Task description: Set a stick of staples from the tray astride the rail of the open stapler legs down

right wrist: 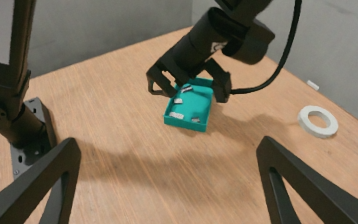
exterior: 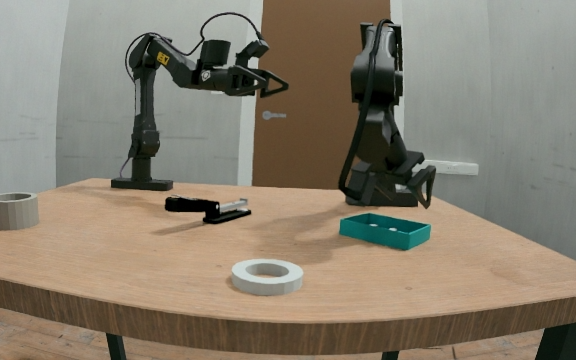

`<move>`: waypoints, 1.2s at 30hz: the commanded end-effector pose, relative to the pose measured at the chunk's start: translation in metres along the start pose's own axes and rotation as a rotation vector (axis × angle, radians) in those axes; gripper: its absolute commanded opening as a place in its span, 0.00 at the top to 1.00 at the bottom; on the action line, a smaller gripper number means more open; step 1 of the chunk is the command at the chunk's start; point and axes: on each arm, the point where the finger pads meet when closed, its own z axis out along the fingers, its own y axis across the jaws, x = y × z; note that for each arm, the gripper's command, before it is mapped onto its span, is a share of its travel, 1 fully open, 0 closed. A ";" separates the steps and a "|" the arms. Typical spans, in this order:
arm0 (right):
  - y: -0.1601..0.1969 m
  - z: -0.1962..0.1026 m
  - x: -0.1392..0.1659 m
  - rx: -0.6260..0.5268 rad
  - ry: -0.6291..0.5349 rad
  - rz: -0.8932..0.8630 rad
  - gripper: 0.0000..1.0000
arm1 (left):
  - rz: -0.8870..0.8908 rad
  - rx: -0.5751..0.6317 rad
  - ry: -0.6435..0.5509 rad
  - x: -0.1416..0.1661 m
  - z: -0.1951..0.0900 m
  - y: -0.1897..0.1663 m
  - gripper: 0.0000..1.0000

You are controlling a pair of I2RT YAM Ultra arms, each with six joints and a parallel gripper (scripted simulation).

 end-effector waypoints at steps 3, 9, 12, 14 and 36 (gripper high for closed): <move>0.004 -0.006 0.000 -0.002 0.006 0.007 0.00 | 0.058 0.002 0.066 -0.001 -0.001 0.000 0.00; 0.004 -0.006 0.000 -0.002 0.006 0.007 0.00 | 0.047 0.000 0.057 0.000 -0.002 0.001 0.00; 0.004 -0.006 0.000 -0.002 0.006 0.007 0.00 | 0.047 0.000 0.057 0.000 -0.002 0.001 0.00; 0.001 -0.004 -0.002 0.004 0.004 0.008 0.00 | 0.047 0.000 0.057 0.000 -0.002 0.001 0.00; 0.001 -0.004 -0.002 0.004 0.004 0.008 0.00 | -0.395 0.036 -0.487 -0.054 -0.032 0.014 0.73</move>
